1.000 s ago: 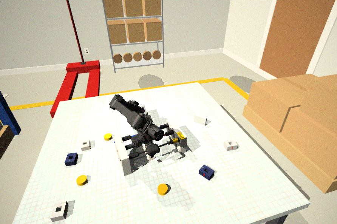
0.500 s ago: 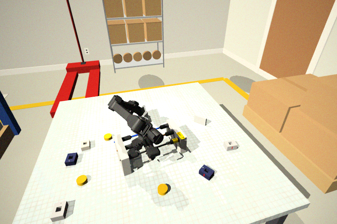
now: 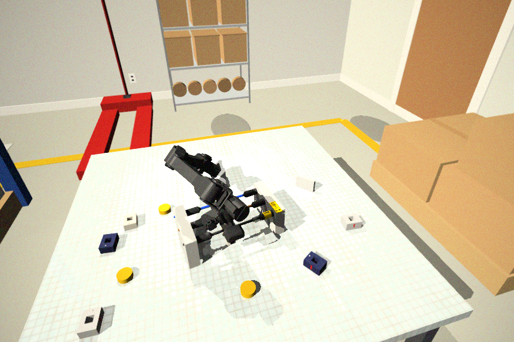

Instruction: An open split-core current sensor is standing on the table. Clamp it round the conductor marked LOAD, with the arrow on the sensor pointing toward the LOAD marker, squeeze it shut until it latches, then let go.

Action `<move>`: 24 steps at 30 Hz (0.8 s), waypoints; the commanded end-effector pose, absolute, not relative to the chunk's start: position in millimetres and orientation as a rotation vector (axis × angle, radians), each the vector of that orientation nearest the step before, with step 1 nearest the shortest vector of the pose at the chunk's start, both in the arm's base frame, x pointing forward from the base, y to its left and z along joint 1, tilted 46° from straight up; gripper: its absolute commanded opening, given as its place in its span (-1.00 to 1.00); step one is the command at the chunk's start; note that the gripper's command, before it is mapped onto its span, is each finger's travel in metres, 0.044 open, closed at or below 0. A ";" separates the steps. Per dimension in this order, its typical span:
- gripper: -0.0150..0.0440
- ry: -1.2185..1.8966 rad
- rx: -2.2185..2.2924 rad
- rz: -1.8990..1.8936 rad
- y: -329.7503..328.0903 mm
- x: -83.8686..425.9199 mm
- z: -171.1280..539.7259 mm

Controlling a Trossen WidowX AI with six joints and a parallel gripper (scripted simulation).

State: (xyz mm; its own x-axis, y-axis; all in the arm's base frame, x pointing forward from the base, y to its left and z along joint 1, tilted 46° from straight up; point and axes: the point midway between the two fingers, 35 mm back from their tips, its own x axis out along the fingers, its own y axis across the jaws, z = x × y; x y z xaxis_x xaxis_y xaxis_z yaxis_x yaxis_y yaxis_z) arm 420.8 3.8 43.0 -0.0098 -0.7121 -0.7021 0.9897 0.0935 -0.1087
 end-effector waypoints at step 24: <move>-0.49 0.711 0.498 -1.434 4.4 421.2 43.3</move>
State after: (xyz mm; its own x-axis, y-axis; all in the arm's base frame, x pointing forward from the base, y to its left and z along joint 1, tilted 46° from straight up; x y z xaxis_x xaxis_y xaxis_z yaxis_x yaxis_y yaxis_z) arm 420.8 3.9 43.0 -0.0097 -0.7120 -0.7021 0.9897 0.0936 -0.1086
